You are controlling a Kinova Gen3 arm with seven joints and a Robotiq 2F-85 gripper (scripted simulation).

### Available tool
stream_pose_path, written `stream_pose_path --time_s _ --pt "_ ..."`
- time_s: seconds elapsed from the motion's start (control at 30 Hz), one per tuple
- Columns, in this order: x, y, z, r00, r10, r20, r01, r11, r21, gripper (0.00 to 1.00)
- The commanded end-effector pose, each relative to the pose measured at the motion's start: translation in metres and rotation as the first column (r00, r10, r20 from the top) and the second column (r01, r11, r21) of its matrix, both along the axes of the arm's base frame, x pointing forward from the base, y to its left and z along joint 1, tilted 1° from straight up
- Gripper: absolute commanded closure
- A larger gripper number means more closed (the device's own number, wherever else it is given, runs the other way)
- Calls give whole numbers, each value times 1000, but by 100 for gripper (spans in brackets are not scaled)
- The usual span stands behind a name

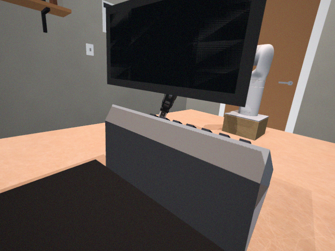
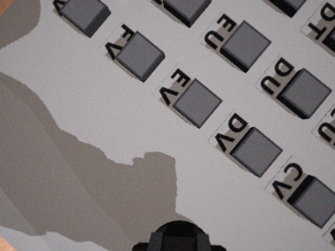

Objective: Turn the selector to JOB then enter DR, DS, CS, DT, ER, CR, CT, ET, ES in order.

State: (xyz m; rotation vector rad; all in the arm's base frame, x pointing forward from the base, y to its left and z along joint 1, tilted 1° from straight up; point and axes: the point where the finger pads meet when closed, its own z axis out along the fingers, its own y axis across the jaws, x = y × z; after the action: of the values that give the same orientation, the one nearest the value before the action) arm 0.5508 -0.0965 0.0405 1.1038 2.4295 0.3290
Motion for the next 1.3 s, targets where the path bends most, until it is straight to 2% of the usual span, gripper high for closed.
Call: stream_pose_path --time_s 0.0,0.17,0.37,0.43,0.67,0.93,1.27 --pt "1 -1 1 997 -79 -3 79 996 43 90" --pt "1 -1 1 976 -216 -19 217 969 119 90" --pt "1 -1 1 934 -355 -48 357 913 197 90" --pt "1 -1 1 934 -355 -48 357 913 197 90" --pt "1 -1 1 877 -473 -84 478 838 263 90" --pt "1 -1 1 827 -551 -115 557 773 305 90" --pt "1 -1 1 805 -579 -128 586 744 321 90"
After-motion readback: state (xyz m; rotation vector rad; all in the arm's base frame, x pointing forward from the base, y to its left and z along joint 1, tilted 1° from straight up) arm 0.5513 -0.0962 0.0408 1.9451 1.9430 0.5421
